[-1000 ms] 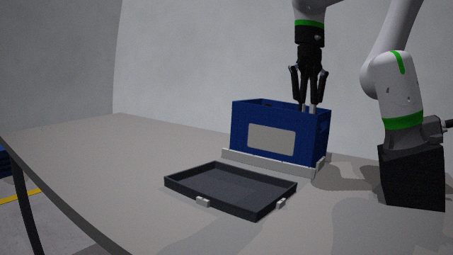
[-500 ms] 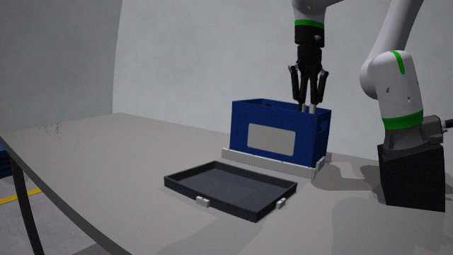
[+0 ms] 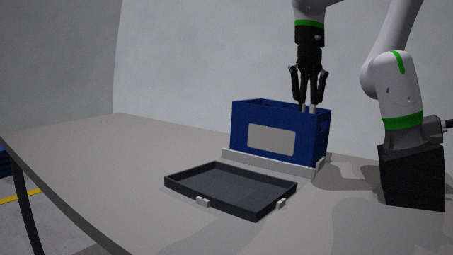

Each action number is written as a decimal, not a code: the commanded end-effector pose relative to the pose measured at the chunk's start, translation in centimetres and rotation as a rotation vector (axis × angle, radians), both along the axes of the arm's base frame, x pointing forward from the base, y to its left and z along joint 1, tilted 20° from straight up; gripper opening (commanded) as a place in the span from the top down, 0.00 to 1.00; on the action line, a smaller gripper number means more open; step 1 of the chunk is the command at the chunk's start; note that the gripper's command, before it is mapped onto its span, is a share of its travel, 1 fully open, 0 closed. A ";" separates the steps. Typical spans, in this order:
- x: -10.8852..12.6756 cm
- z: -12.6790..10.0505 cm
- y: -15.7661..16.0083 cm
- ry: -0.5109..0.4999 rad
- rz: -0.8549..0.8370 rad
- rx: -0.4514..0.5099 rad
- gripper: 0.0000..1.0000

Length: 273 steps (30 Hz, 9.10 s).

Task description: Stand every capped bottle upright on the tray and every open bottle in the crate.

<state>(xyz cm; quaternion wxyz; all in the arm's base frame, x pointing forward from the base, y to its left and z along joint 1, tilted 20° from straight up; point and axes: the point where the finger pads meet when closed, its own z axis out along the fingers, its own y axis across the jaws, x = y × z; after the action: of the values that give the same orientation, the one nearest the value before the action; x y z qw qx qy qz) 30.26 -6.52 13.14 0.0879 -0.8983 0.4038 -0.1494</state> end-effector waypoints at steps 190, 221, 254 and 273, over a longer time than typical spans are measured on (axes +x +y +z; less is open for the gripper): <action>-2.9 18.5 18.0 0.000 0.000 0.000 1.00; -3.1 18.7 22.9 0.000 0.000 0.000 1.00; -2.5 17.0 25.3 0.000 0.000 0.000 1.00; -1.4 14.1 25.5 0.000 0.000 0.000 1.00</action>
<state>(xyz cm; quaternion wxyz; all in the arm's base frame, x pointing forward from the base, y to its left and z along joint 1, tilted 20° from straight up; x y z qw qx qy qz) 28.67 18.92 27.76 0.0878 -0.8983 0.4038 -0.1495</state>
